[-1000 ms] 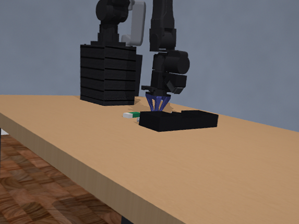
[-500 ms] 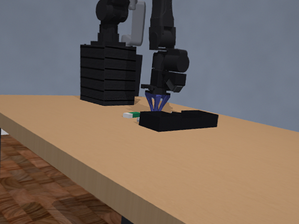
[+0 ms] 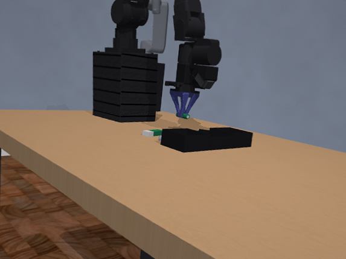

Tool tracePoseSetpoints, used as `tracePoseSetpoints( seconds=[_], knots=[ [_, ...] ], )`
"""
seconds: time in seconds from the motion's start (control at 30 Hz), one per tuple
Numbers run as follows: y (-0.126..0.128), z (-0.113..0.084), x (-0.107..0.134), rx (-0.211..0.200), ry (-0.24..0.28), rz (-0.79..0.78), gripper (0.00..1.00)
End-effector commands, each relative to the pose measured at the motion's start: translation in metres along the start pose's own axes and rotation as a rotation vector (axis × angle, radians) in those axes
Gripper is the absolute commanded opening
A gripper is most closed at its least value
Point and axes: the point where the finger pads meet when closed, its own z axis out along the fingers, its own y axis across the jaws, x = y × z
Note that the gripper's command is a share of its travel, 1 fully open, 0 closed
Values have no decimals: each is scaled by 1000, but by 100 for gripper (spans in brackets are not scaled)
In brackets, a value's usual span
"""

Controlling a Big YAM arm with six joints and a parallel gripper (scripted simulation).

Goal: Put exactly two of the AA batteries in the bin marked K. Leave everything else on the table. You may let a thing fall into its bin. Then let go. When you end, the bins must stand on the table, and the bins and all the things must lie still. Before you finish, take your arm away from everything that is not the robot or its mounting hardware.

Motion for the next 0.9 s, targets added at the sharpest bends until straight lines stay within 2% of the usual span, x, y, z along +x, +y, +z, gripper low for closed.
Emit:
tracePoseSetpoints(
  seconds=[0.0, 0.07, 0.1, 0.13, 0.2, 0.27, 0.3, 0.33, 0.37, 0.43, 0.47, 0.5, 0.53, 0.6, 0.63, 0.67, 0.7, 0.87],
  knots=[
    [4, -13, -1, 1, -4, 2, 9],
    [4, -17, -7, 0, -13, 5, 9],
    [3, -15, -5, 0, -7, 6, 9],
    [3, -7, 5, 4, 24, 2, 9],
    [3, -6, 8, 5, 27, 1, 9],
    [4, -7, 4, 4, 20, 0, 9],
    [1, -12, -6, 0, -10, 4, 9],
    [2, -12, -6, 0, -10, 4, 9],
    [5, -7, 3, 3, 14, 1, 9],
    [5, -7, 3, 3, 14, 1, 9],
    [2, -12, -6, 0, -10, 4, 9],
    [2, -12, -6, 0, -10, 4, 9],
    [5, -7, 3, 3, 14, 2, 9],
    [5, -7, 3, 3, 14, 2, 9],
    [2, -12, -6, 0, -10, 4, 9],
    [2, -12, -6, 0, -10, 4, 9],
    [4, -7, 3, 3, 15, 3, 9],
    [5, -7, 3, 3, 15, 2, 9]
  ],
)
